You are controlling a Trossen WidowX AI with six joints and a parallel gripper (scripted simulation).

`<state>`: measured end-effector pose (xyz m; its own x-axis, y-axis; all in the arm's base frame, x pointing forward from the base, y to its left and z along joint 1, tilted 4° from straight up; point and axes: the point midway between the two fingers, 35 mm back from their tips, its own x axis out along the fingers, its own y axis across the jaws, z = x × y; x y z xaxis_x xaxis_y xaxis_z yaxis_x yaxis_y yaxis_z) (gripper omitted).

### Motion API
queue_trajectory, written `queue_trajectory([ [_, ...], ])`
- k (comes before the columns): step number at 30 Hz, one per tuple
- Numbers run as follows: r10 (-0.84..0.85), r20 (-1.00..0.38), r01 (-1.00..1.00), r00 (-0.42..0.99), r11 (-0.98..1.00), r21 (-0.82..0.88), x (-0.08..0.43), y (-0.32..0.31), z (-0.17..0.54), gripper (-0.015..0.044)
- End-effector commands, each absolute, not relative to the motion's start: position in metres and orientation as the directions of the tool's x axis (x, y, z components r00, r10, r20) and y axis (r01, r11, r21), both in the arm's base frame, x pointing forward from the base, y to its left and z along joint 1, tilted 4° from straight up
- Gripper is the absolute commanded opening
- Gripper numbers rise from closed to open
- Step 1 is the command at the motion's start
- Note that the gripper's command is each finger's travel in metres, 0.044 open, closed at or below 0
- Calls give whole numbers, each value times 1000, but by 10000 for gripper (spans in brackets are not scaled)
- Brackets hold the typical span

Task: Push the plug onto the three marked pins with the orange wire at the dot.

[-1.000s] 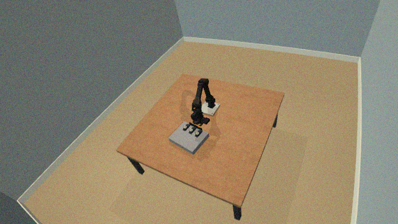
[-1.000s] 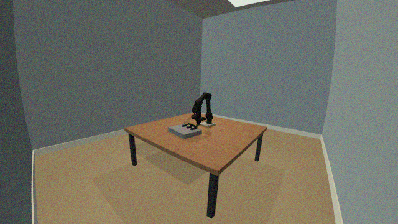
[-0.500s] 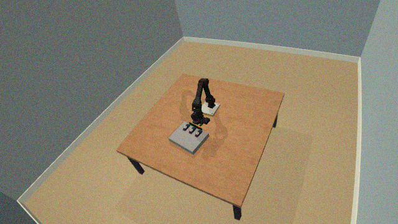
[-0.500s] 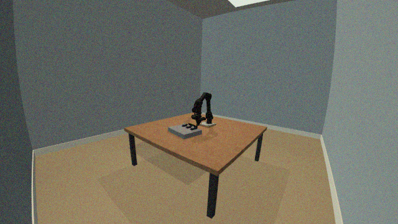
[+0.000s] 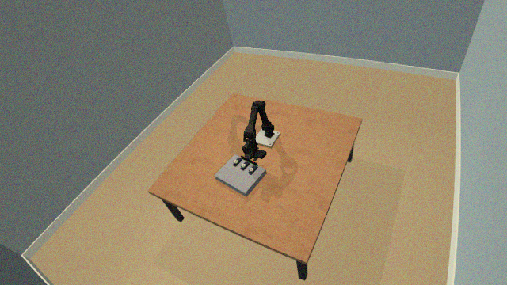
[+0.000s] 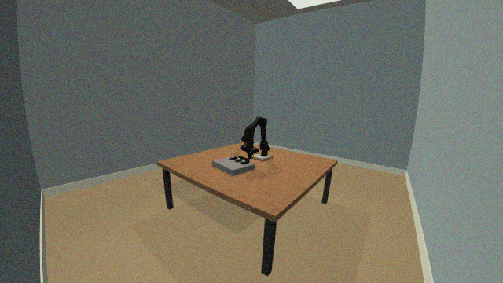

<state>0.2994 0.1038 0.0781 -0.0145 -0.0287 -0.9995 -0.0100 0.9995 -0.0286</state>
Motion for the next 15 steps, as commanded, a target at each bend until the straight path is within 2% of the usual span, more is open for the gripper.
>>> queue_trajectory([
  [1, -28, -999, -17, -15, 999, -28, 303, 104, 78, 0],
  [15, -29, -999, -17, -15, 999, -28, 312, 103, 78, 0],
])
